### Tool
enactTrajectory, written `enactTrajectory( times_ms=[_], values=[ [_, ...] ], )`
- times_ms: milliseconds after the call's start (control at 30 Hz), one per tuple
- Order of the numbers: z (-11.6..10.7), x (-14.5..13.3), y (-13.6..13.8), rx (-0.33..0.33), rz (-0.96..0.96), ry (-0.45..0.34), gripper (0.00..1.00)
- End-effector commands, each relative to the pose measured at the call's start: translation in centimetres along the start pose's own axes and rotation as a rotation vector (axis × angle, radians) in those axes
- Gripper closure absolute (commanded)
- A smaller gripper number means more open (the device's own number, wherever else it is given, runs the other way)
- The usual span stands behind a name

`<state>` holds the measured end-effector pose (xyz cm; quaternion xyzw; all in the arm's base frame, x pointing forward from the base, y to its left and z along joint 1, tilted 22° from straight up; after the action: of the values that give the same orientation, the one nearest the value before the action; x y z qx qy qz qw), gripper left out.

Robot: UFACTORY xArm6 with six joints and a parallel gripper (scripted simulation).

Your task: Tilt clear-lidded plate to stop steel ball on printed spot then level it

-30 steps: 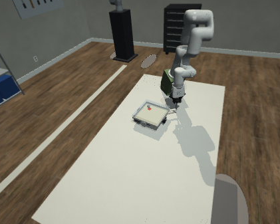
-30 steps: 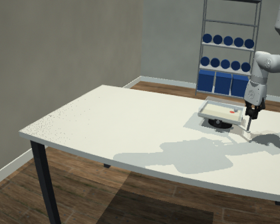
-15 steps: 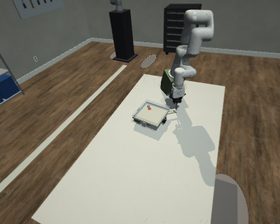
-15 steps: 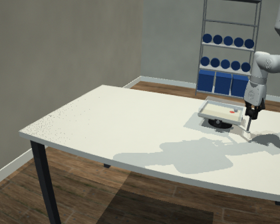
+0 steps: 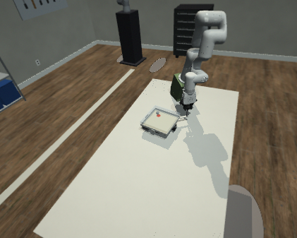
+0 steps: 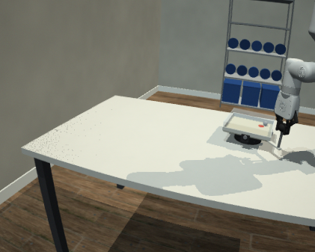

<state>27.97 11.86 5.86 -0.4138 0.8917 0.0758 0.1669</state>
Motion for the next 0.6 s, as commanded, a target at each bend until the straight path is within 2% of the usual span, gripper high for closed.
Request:
enactTrajectory(
  times_ms=[0, 567],
  values=[
    [-0.12, -0.36, -0.14, 0.003, -0.001, -0.007, 1.00],
    [-0.25, -0.21, -0.17, 0.003, -0.001, -0.007, 1.00]
  ],
)
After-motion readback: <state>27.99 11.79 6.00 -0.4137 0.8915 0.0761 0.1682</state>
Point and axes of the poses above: the point where the finger pads meet when closed, its own z axis out along the fingers, its own y axis across the jaws, x = y × z, the point moved 3 cm from there along -z, back along the fingers, and after that the axes turned 9 degrees about -z, right-handed, at the moved point
